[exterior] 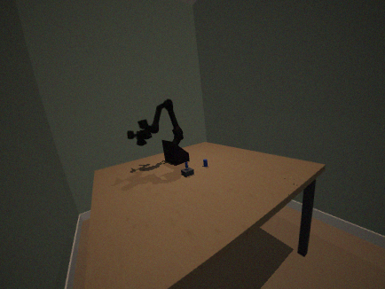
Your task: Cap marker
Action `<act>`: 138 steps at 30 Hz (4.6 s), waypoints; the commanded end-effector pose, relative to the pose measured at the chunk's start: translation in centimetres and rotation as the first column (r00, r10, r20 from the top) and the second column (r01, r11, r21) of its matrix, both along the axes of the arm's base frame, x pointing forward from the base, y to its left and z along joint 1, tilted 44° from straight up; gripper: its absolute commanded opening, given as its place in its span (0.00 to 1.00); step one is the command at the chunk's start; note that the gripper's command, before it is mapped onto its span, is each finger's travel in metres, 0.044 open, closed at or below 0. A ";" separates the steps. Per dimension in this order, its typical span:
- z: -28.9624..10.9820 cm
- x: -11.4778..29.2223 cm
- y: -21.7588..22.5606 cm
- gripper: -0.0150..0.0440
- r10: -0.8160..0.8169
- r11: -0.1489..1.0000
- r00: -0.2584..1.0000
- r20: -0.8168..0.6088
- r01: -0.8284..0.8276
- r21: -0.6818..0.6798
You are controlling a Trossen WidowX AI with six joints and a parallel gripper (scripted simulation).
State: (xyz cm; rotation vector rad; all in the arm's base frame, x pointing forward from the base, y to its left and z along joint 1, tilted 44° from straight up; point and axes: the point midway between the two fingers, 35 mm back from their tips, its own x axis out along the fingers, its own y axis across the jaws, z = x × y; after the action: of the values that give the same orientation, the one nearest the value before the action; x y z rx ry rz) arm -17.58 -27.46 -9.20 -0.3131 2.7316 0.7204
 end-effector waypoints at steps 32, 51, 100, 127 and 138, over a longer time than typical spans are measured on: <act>1.4 40.8 4.0 0.69 -0.011 0.921 0.111 0.994 0.388 -0.033; 9.3 46.7 26.4 0.69 -0.752 0.380 -0.055 0.657 0.778 0.500; 9.7 44.5 40.8 0.69 -0.905 0.109 -0.030 0.423 0.947 0.301; 7.8 44.4 42.8 0.50 -0.907 0.108 -0.030 0.420 0.948 0.301; 8.6 44.5 42.0 0.25 -0.906 0.109 -0.030 0.422 0.947 0.301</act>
State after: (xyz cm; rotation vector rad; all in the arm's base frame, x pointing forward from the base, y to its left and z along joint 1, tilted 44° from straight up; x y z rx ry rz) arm 26.60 15.08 -1.26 1.1623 1.7001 0.0190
